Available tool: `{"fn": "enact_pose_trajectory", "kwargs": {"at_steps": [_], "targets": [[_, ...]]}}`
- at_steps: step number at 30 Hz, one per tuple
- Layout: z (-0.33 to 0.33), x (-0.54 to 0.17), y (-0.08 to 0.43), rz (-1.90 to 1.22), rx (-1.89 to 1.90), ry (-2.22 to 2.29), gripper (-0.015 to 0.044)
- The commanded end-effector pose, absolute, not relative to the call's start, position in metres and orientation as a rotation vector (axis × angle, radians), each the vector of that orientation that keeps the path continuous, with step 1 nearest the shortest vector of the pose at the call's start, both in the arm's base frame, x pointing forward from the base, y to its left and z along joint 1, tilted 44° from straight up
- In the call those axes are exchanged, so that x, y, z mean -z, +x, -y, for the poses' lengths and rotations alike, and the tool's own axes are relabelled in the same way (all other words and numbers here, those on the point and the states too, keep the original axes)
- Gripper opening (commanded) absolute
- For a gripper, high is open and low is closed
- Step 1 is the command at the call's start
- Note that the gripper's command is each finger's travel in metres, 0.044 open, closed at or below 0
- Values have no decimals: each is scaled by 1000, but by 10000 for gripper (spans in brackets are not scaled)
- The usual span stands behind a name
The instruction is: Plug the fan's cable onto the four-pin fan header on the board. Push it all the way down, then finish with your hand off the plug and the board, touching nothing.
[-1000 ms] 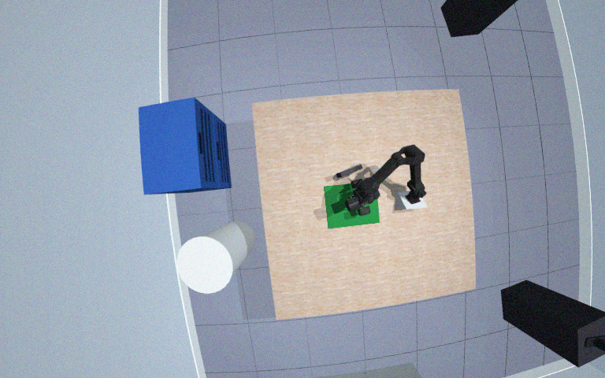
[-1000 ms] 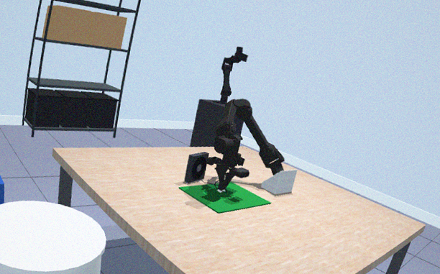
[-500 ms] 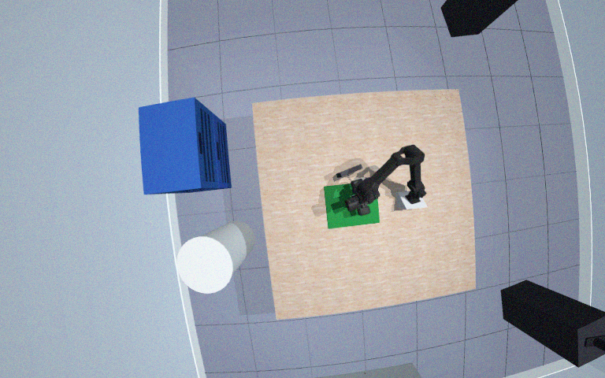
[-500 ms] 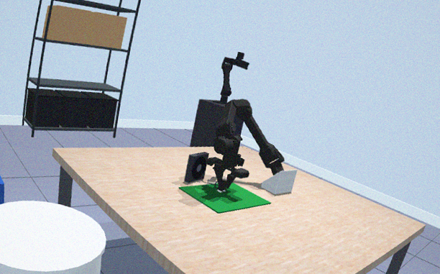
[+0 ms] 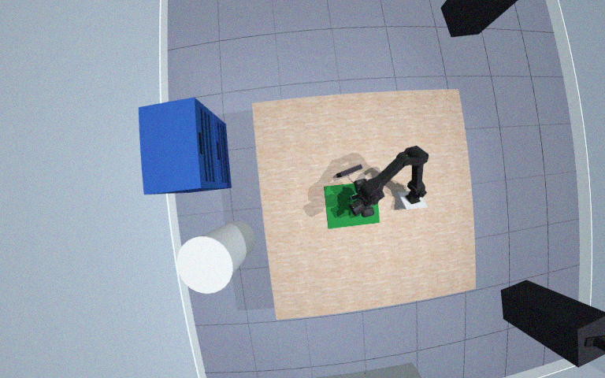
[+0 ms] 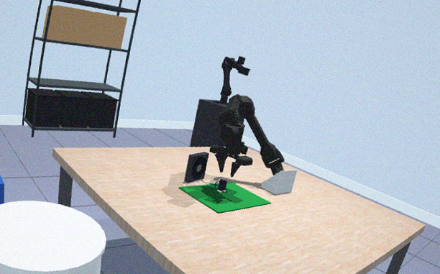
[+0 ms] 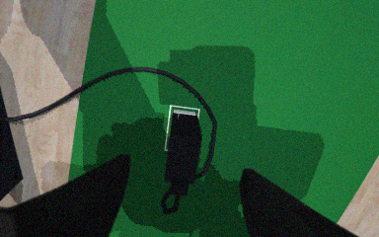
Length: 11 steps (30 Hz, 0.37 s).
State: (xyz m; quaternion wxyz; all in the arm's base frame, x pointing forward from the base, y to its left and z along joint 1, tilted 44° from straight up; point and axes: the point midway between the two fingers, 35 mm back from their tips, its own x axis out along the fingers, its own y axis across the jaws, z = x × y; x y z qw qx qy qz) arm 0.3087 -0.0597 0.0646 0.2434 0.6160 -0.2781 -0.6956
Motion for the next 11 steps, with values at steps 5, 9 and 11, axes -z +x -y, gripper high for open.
{"fn": "enact_pose_trajectory", "kwargs": {"at_steps": [5, 9, 11], "targets": [[39, -67, 235, 751, 1915, 1674, 260], [36, -64, 195, 752, 1916, 1669, 260], [36, -64, 193, 753, 1916, 1669, 260]]}}
